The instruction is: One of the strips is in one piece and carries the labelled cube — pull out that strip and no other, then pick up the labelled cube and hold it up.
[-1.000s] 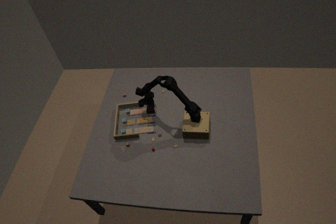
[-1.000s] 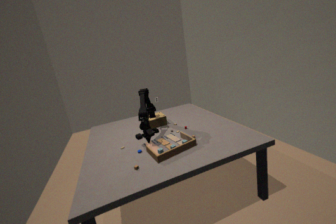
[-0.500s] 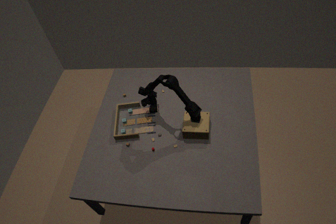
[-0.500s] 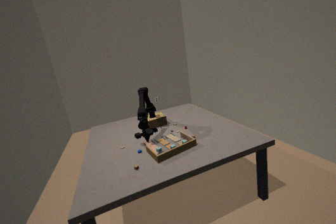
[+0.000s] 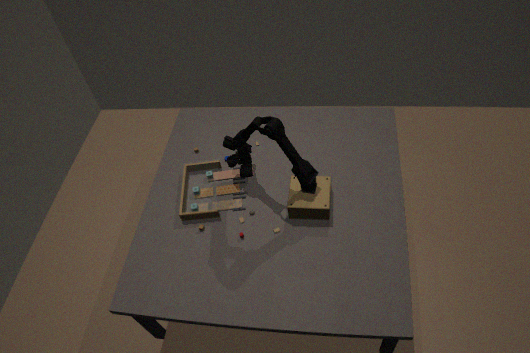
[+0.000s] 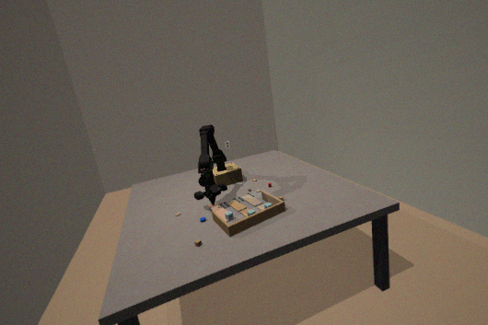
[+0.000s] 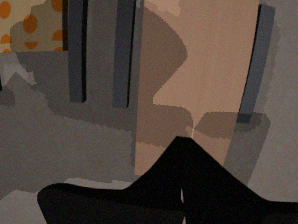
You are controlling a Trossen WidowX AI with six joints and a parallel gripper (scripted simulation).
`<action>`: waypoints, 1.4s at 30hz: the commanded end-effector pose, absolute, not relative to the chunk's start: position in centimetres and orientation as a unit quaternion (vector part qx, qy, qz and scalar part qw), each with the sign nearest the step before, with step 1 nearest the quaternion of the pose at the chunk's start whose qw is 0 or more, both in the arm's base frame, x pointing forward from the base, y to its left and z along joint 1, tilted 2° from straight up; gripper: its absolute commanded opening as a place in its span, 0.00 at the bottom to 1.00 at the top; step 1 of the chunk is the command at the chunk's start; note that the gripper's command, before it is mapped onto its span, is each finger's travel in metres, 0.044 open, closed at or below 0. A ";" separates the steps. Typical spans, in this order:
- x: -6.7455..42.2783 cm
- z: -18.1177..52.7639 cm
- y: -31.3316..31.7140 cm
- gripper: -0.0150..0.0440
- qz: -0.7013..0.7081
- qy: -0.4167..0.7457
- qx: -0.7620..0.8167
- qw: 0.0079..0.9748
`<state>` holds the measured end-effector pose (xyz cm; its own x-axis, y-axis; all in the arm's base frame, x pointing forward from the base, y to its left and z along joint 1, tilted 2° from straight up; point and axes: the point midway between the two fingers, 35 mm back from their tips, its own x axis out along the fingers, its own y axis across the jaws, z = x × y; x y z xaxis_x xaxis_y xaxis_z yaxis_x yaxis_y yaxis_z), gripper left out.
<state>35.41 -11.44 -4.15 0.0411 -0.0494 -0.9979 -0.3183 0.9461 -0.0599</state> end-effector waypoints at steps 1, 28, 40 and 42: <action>34.2 -4.6 -11.8 0.25 0.095 0.694 -0.131 0.702; 30.3 -4.7 -13.0 0.25 0.095 0.695 -0.131 0.701; 28.5 -4.7 -13.6 0.25 0.095 0.695 -0.131 0.700; 28.3 -4.8 -13.6 0.25 0.095 0.696 -0.131 0.700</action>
<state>29.44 -13.51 -4.28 0.0378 -0.0545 -0.9978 -0.3194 0.9455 -0.0637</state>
